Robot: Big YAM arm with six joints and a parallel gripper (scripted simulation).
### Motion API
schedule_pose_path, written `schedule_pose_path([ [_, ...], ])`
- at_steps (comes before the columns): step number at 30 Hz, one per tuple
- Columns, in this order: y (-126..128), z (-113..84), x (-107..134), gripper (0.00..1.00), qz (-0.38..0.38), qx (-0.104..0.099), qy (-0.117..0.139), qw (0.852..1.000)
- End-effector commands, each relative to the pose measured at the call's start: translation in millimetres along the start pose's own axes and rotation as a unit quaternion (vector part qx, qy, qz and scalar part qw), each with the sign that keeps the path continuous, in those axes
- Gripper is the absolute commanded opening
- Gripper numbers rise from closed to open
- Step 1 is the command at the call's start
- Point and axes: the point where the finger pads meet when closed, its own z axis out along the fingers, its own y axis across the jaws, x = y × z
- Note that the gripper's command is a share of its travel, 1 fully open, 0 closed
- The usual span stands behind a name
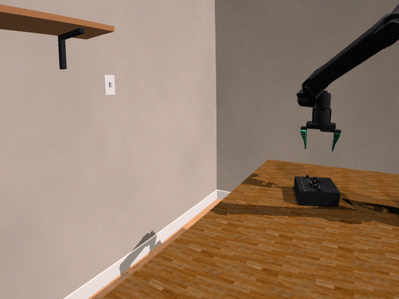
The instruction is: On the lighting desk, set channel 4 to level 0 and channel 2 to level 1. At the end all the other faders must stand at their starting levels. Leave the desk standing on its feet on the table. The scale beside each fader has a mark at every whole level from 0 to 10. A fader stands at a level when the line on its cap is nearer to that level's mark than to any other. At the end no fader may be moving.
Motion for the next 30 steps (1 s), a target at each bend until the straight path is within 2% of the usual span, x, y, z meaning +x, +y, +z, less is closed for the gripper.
schedule_pose_path([
  [1, 2, 9.3, -2, 1.00, -0.043, 0.004, 0.002, 0.999],
  [5, 1, 20.0, -8, 1.00, -0.151, 0.003, 0.002, 0.988],
  [7, 0, 27.1, -12, 1.00, -0.219, 0.002, 0.002, 0.976],
  [12, -3, 48.3, -23, 1.00, -0.335, -0.004, -0.004, 0.942],
  [14, 6, 51.5, -29, 1.00, -0.379, -0.008, -0.010, 0.925],
  [16, -7, 65.6, -31, 1.00, -0.421, -0.007, -0.007, 0.907],
  [18, -7, 65.6, -31, 1.00, -0.421, -0.007, -0.007, 0.907],
  [19, 9, 59.5, -34, 1.00, -0.475, -0.007, -0.011, 0.880],
  [21, 7, 67.0, -38, 1.00, -0.509, -0.006, -0.010, 0.861],
  [23, -6, 80.0, -39, 1.00, -0.547, -0.005, -0.008, 0.837],
  [24, -12, 83.5, -38, 1.00, -0.566, -0.005, -0.006, 0.824],
  [26, 3, 80.2, -43, 1.00, -0.606, -0.007, -0.013, 0.796],
  [30, -4, 86.6, -43, 1.00, -0.674, -0.005, -0.011, 0.738],
])
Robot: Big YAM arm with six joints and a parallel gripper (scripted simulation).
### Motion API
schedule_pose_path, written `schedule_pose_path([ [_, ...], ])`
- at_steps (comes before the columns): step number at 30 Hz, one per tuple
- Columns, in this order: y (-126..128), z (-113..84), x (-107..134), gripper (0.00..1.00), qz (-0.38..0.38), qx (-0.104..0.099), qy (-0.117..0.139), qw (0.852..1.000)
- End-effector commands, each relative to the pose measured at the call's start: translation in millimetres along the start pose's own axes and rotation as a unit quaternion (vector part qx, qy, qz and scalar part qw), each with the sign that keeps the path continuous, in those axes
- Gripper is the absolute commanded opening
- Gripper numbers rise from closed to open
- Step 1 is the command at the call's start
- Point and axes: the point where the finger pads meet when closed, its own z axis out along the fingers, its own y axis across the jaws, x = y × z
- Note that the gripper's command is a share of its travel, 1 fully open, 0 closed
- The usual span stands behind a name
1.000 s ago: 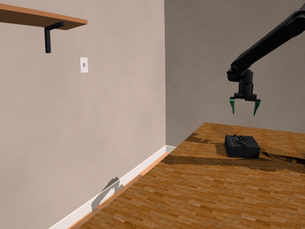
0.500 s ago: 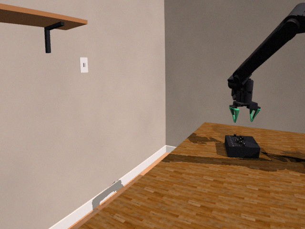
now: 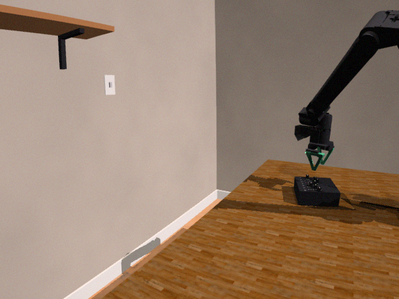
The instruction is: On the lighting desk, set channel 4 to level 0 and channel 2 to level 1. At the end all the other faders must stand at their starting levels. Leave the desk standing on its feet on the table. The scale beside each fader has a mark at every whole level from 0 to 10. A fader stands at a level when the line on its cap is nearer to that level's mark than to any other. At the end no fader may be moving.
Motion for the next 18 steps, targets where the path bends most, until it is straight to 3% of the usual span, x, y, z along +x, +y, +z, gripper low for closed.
schedule_pose_path([
  [1, 0.5, 9.3, 1.0, 1.00, -0.139, -0.006, 0.008, 0.990],
  [5, 0.4, 9.6, 1.4, 1.00, -0.184, -0.008, 0.010, 0.983],
  [6, 0.4, 9.6, 1.4, 0.00, -0.239, -0.010, 0.014, 0.971],
  [8, 0.4, 9.6, 1.5, 0.00, -0.278, -0.014, 0.020, 0.960],
  [18, 0.2, 9.8, 1.9, 0.00, -0.277, -0.014, 0.021, 0.960],
])
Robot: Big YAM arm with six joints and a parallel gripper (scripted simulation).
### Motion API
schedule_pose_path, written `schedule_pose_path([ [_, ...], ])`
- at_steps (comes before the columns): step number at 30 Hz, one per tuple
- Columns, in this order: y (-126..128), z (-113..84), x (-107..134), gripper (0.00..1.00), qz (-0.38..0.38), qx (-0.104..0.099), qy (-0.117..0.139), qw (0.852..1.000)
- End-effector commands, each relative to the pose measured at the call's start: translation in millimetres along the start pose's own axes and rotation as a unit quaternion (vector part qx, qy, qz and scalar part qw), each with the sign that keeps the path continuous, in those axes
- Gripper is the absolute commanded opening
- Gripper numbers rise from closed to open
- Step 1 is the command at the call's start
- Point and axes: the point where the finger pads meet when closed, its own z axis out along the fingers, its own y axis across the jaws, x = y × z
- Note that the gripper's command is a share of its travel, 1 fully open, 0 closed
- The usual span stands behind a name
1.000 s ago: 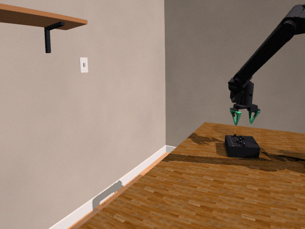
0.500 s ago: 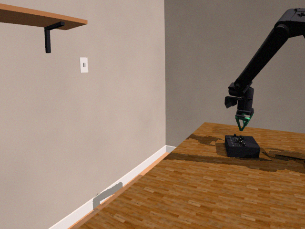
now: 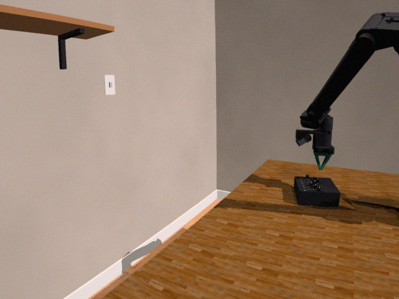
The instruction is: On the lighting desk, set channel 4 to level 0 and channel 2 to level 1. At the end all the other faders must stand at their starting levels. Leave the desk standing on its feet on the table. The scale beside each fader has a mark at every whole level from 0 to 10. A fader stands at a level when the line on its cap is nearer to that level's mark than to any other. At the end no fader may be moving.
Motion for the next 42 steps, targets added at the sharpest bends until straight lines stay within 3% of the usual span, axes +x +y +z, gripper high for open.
schedule_pose_path([
  [1, -1, 0.5, -9, 0.00, -0.025, -0.002, 0.003, 1.000],
  [25, 0, -0.6, -10, 0.00, -0.023, -0.001, 0.002, 1.000],
  [42, 1, 10.5, -2, 0.00, -0.014, -0.003, 0.003, 1.000],
])
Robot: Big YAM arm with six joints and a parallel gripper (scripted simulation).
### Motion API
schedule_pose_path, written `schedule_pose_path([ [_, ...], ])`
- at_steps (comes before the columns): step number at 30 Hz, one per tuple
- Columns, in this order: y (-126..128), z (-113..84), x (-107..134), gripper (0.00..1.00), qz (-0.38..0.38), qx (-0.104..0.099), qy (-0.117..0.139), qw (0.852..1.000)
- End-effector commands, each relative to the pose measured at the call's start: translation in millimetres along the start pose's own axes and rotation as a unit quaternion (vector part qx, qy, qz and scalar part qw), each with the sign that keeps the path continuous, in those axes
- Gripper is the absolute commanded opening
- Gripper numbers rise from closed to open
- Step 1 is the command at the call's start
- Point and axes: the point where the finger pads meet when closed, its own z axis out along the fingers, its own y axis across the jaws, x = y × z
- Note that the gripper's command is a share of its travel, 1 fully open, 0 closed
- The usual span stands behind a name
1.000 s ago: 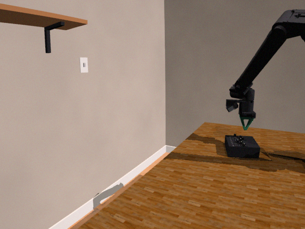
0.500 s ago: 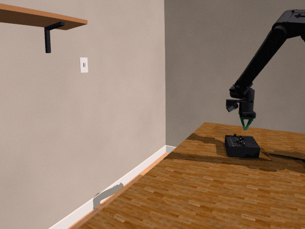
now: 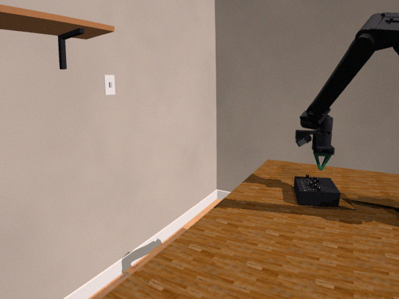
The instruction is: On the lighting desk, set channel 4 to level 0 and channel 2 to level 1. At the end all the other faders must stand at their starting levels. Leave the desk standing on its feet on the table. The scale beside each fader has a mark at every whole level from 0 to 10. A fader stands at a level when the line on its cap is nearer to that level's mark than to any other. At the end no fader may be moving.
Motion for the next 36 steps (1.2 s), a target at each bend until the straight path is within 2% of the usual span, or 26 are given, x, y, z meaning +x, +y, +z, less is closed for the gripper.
schedule_pose_path([
  [1, 1, 10.2, -1, 0.00, 0.000, -0.003, 0.003, 1.000],
  [36, 1, 28.0, 1, 0.00, -0.002, -0.003, 0.003, 1.000],
])
